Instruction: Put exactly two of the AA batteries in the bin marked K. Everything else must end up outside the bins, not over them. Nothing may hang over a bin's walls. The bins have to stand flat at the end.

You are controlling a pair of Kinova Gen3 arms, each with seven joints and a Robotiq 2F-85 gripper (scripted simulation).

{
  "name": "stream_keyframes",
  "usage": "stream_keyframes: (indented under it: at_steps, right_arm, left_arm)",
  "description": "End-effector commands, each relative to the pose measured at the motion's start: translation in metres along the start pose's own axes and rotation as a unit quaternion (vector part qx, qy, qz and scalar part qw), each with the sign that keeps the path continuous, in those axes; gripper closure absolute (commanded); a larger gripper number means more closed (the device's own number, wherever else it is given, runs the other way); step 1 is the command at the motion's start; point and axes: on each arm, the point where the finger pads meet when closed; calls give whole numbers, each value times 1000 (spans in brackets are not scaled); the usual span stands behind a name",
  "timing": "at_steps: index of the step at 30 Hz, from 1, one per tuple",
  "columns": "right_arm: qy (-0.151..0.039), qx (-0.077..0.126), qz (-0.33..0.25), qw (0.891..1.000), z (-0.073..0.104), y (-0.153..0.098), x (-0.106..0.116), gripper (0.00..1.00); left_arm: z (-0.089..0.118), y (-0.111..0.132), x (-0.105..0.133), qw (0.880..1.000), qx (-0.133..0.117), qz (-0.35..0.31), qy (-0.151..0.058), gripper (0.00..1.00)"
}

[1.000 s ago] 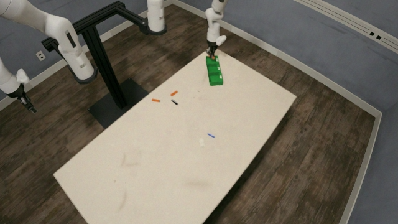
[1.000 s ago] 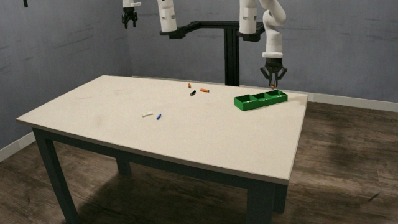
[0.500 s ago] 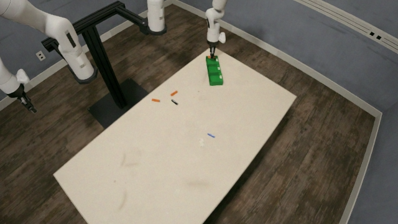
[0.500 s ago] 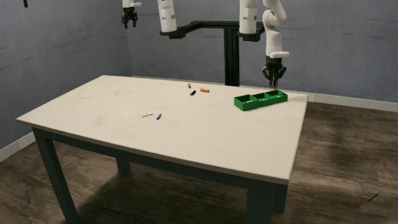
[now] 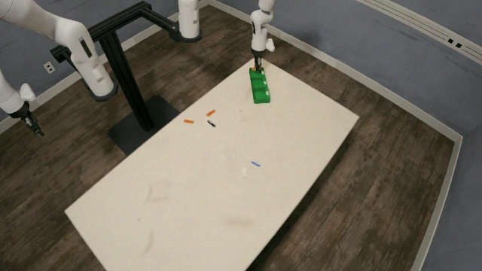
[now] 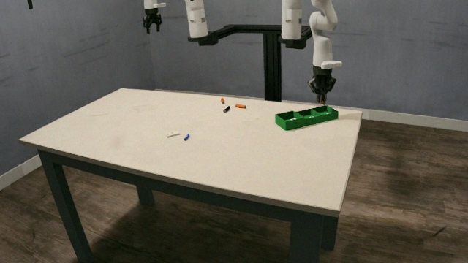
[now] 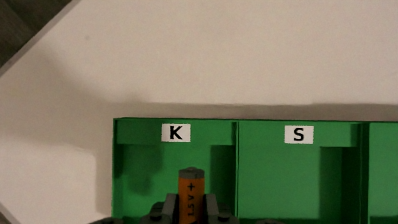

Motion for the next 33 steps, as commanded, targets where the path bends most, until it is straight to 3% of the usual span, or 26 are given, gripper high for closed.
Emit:
stream_keyframes:
  at_steps: [1, 25, 33]
  right_arm:
    - [0, 0, 0, 1000, 0, 0, 0, 2]
    - [0, 0, 0, 1000, 0, 0, 0, 2]
    - [0, 0, 0, 1000, 0, 0, 0, 2]
  left_arm:
    - [1, 0, -1, 1000, 0, 0, 1, 823]
    - [-41, 0, -1, 1000, 0, 0, 0, 823]
    - [-44, 0, -1, 1000, 0, 0, 0, 823]
Point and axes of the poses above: on each arm, the point where the finger pads meet when closed, its own z axis back along the fingers, its own y axis across the jaws, x = y × z, and after that the axes turned 6 degrees about -z, right-handed
